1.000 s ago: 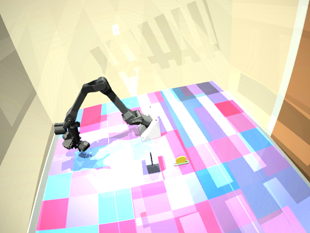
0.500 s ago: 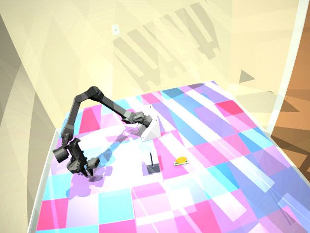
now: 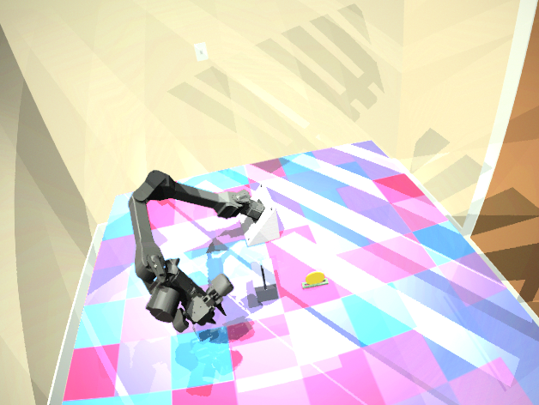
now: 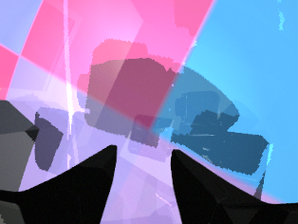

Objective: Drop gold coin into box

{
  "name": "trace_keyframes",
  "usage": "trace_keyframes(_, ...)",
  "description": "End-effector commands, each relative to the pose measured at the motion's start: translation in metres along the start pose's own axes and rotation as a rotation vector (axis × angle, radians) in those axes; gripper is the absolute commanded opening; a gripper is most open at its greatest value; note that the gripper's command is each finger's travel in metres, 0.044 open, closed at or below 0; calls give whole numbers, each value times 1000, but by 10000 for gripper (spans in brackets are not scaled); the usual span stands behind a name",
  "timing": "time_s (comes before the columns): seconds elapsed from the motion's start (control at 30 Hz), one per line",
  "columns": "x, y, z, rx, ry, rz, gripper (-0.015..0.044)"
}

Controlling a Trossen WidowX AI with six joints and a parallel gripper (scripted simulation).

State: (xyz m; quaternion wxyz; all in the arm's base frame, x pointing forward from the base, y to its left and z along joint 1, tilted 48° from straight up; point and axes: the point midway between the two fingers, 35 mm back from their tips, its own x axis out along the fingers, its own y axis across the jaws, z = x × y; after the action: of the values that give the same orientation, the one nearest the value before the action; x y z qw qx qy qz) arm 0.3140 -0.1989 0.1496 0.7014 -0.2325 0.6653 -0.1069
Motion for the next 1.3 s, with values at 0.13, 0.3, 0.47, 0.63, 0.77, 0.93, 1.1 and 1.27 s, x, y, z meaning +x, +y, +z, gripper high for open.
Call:
trace_keyframes(0.13,10,116,53,-396,128,44,161)
trace_keyframes(0.3,11,188,64,-649,211,19,161)
trace_keyframes(0.47,11,258,60,-924,305,-48,161)
trace_keyframes(0.63,11,309,51,-1126,374,-129,161)
trace_keyframes(0.77,11,311,50,-1131,375,-132,161)
trace_keyframes(0.93,37,303,45,-1131,376,-133,161)
trace_keyframes(1.1,44,300,43,-1131,376,-133,161)
trace_keyframes(1.27,57,297,40,-1130,376,-134,161)
